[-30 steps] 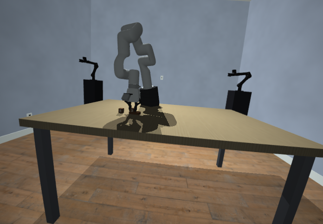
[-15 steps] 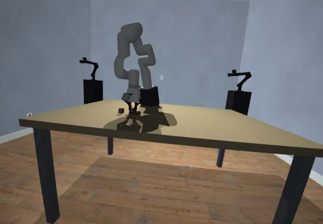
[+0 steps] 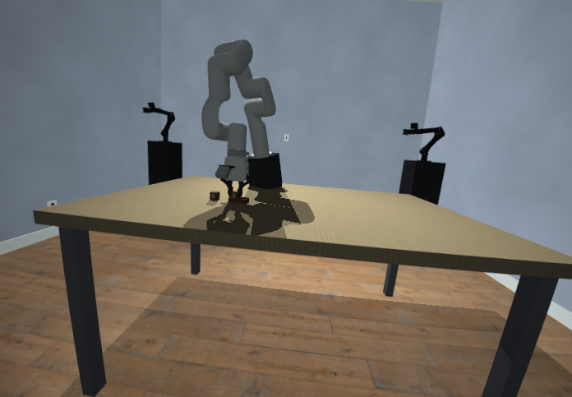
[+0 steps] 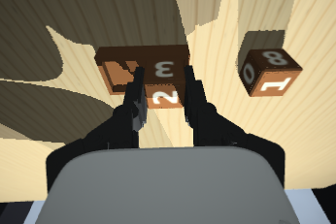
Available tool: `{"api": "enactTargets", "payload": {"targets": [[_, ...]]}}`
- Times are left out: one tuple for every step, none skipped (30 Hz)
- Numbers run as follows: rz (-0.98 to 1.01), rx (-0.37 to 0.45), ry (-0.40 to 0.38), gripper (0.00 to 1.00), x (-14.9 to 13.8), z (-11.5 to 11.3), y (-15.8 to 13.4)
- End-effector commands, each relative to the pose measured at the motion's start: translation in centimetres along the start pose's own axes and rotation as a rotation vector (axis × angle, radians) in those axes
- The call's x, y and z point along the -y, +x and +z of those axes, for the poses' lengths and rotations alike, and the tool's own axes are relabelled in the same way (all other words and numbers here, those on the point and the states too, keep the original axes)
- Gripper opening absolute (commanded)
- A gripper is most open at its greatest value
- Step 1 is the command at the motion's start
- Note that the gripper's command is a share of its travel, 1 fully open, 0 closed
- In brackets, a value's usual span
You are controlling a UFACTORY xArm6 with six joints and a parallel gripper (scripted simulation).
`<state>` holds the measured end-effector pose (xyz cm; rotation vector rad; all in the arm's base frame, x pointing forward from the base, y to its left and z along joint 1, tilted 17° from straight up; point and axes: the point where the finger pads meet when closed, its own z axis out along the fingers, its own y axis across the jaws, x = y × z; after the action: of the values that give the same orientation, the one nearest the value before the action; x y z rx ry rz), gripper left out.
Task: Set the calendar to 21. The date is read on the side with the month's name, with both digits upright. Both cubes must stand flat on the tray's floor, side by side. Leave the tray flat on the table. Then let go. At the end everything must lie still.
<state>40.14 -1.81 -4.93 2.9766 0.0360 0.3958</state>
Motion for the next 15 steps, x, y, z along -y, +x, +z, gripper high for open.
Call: {"api": "enactTargets", "payload": {"targets": [[0.000,-0.002,0.000,0.29,0.00,-0.06,0.10],[0.000,-0.002,0.000,0.29,0.00,-0.06,0.10],[0.000,-0.002,0.000,0.29,0.00,-0.06,0.10],[0.000,-0.002,0.000,0.29,0.00,-0.06,0.10],[0.000,-0.002,0.000,0.29,0.00,-0.06,0.10],[0.000,-0.002,0.000,0.29,0.00,-0.06,0.10],[0.000,-0.002,0.000,0.29,0.00,-0.06,0.10],[0.000,-0.002,0.000,0.29,0.00,-0.06,0.10],[0.000,-0.002,0.000,0.29,0.00,-0.06,0.10],[0.000,-0.002,0.000,0.29,0.00,-0.06,0.10],[0.000,-0.002,0.000,0.29,0.00,-0.06,0.10],[0.000,-0.002,0.000,0.33,0.00,-0.06,0.10],[0.000,-0.002,0.000,0.33,0.00,-0.06,0.10],[0.000,-0.002,0.000,0.33,0.00,-0.06,0.10],[0.000,-0.002,0.000,0.37,0.00,-0.06,0.10]]}}
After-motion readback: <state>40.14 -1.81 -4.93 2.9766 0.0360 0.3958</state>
